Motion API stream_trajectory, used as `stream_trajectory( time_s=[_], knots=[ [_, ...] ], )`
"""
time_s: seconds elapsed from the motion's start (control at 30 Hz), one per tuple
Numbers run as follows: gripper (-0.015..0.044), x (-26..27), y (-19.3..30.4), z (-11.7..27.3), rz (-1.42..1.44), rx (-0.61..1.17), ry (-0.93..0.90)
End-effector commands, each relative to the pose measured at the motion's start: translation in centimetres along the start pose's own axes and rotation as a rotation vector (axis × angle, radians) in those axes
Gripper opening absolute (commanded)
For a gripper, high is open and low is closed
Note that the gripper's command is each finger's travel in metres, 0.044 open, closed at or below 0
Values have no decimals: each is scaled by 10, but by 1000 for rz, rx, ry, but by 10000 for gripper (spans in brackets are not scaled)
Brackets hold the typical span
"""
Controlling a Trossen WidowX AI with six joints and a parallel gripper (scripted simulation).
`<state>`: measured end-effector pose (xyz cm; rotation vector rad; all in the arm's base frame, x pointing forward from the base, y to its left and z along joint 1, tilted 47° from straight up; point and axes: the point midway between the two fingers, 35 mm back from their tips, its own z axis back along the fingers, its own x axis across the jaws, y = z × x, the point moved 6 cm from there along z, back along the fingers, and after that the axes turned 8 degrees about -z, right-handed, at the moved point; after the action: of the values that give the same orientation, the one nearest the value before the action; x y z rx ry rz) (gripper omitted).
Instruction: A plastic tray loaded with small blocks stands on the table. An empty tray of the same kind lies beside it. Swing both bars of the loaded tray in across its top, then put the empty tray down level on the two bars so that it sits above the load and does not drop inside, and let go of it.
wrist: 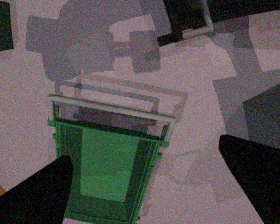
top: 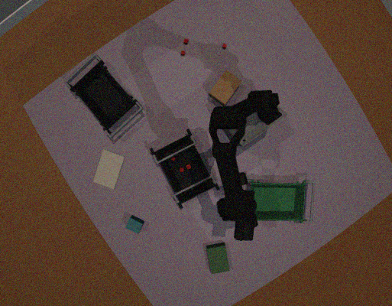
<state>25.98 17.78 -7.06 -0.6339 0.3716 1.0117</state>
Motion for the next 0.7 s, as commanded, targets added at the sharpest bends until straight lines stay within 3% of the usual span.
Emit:
stream_trajectory(
  time_s=[0.0,0.27,0.67],
  knots=[
    [440,10,65,-24,-73,4,15],
    [440,-9,180,-92,-263,-39,70],
    [440,-13,186,-110,-277,-42,75]
  ],
)
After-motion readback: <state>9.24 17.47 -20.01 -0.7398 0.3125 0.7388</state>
